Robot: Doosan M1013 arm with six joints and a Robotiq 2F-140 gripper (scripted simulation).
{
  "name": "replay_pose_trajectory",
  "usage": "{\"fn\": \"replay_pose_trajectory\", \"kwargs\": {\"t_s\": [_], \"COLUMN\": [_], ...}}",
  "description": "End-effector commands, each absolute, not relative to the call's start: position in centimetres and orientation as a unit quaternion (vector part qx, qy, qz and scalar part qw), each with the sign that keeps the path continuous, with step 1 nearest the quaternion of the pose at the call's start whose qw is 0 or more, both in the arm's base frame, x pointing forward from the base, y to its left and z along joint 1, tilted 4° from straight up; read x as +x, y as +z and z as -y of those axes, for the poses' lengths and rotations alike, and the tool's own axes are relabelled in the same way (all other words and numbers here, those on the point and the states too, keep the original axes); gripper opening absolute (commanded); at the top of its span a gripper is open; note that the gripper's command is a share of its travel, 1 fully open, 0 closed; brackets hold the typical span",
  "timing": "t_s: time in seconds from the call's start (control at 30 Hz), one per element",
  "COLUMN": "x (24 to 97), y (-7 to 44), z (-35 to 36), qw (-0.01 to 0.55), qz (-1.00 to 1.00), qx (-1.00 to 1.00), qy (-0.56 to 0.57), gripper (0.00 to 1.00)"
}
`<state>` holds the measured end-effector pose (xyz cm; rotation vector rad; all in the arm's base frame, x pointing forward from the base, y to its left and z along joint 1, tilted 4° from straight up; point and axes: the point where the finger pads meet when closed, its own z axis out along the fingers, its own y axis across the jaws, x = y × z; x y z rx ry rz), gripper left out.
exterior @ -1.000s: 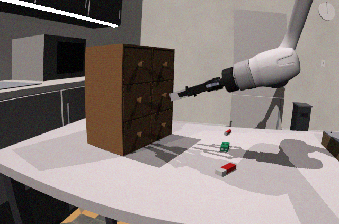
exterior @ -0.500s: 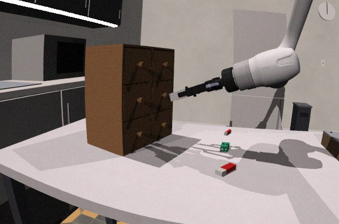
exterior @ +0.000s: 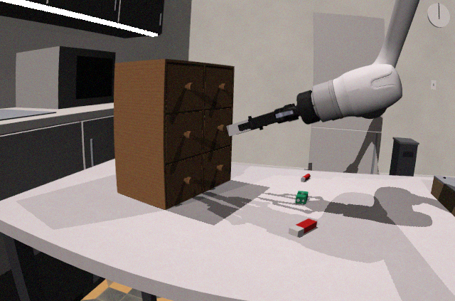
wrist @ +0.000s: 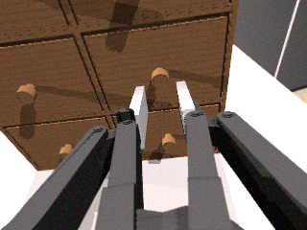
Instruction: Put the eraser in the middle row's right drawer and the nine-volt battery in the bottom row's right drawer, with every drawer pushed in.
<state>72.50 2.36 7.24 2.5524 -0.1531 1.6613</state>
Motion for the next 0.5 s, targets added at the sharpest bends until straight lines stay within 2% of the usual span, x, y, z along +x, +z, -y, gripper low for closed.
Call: {"fn": "replay_pose_trajectory", "kwargs": {"t_s": [0.0, 0.47], "x": [72.7, 74.7], "y": [7.2, 7.1], "z": [-2.3, -2.1], "qw": [0.046, 0.046], "qz": [0.050, 0.050], "qx": [0.836, 0.836], "qy": [0.544, 0.544], "gripper": [0.20, 0.20]}}
